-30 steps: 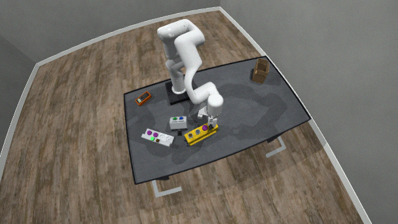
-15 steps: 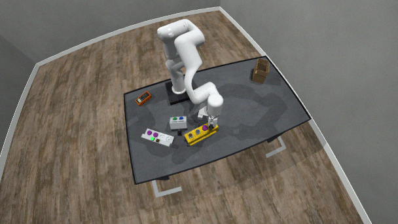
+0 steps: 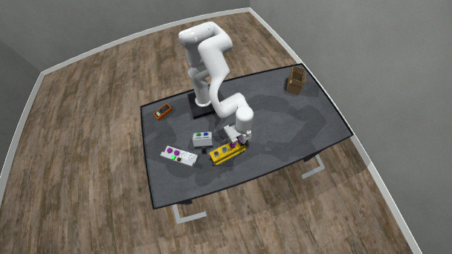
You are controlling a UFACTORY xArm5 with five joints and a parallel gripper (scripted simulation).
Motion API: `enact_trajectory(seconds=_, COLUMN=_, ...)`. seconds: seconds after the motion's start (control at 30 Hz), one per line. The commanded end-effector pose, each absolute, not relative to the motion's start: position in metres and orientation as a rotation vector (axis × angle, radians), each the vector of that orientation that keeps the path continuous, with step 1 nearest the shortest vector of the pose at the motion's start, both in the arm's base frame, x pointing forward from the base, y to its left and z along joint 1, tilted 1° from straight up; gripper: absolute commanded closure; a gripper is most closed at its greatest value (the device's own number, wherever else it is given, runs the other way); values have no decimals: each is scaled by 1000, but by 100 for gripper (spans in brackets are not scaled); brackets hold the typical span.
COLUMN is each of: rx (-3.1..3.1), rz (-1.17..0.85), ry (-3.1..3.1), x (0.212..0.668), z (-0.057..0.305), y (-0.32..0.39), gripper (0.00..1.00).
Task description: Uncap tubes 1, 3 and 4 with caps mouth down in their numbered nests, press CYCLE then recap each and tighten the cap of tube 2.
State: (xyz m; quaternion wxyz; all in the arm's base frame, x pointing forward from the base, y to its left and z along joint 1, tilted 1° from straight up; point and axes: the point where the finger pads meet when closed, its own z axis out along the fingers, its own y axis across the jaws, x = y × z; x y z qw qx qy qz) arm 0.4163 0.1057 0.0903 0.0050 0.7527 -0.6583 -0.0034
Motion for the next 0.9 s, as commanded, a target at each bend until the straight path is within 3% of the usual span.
enact_trajectory(seconds=0.0, rx=2593, rz=-20, ry=-1771, x=417, z=91, y=106, gripper=54)
enact_trajectory(seconds=0.37, rx=2981, rz=-20, ry=-997, x=417, z=91, y=106, gripper=54)
enact_trajectory(seconds=0.63, rx=2983, rz=-20, ry=-992, x=417, z=91, y=106, gripper=54)
enact_trajectory(seconds=0.67, rx=2983, rz=-20, ry=-992, x=417, z=91, y=106, gripper=100)
enact_trajectory(seconds=0.87, rx=2983, rz=-20, ry=-992, x=417, z=91, y=106, gripper=100)
